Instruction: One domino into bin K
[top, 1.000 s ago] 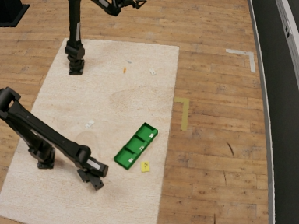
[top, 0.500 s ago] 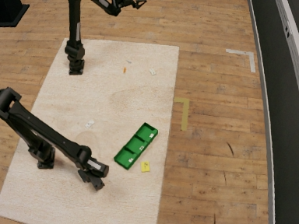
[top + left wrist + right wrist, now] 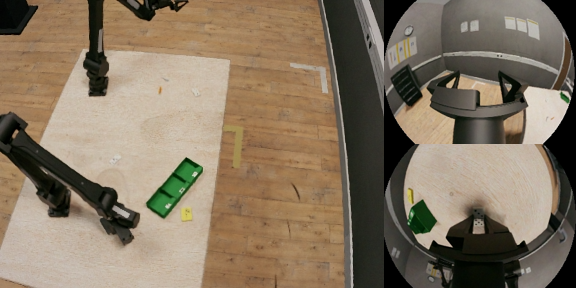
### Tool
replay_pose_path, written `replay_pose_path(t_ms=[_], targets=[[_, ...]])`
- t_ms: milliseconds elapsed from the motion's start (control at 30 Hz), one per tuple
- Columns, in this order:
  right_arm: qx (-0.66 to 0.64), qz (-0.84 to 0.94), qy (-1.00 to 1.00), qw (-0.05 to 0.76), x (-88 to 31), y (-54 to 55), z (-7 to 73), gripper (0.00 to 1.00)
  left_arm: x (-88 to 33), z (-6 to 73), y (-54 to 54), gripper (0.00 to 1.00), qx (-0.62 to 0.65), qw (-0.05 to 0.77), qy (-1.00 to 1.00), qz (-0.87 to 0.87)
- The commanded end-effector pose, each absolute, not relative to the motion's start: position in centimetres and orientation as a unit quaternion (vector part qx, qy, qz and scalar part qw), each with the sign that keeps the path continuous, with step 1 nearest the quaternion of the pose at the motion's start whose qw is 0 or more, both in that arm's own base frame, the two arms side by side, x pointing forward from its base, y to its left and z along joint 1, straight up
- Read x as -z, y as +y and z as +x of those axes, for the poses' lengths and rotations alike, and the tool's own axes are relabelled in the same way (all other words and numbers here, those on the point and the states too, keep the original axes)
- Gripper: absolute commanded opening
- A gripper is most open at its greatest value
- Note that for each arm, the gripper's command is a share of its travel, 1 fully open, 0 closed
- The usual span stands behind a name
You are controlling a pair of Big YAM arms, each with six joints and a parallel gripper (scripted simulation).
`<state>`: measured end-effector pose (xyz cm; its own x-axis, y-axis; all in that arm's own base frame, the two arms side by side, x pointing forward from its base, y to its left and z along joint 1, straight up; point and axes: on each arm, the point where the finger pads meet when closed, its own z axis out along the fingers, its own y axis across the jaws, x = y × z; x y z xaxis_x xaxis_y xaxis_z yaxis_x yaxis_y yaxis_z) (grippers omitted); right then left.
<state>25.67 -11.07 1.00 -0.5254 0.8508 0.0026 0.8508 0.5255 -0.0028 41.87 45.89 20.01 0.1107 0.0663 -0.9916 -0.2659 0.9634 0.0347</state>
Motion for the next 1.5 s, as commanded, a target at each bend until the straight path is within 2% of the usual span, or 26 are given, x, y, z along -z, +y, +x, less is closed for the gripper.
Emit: replay_pose_path(t_ms=[0,433,933,967,1000,1133,1267,1467], targets=[[0.001,-0.487,-0.873,-0.014,-1.7,-11.5,26.8,0.20,-20.8,41.3,46.8,1.00,-0.123,0.744,0.652,-0.076],[0.001,-0.487,-0.873,-0.014,-1.8,-11.4,26.8,0.20,-20.8,41.3,46.8,1.00,-0.123,0.744,0.652,-0.076],[0.004,-0.488,-0.872,-0.028,-7.4,-11.6,27.6,0.20,-20.8,41.3,46.8,1.00,-0.123,0.744,0.652,-0.076],[0.000,-0.488,-0.873,0.003,-5.9,-11.0,26.1,0.20,-20.8,41.3,46.8,1.00,-0.123,0.744,0.652,-0.076],[0.003,-0.488,-0.872,-0.027,-8.1,-11.7,27.7,0.20,-20.8,41.3,46.8,1.00,-0.123,0.744,0.652,-0.076],[0.004,-0.488,-0.872,-0.030,-9.4,-11.7,27.7,0.20,-20.8,41.3,46.8,1.00,-0.123,0.744,0.652,-0.076],[-0.001,-0.488,-0.873,0.011,-6.7,-10.7,25.3,0.20,-20.8,41.3,46.8,1.00,-0.123,0.744,0.652,-0.076],[0.002,-0.487,-0.873,-0.015,-8.0,-11.4,26.7,0.20,-20.8,41.3,46.8,1.00,-0.123,0.744,0.652,-0.076]])
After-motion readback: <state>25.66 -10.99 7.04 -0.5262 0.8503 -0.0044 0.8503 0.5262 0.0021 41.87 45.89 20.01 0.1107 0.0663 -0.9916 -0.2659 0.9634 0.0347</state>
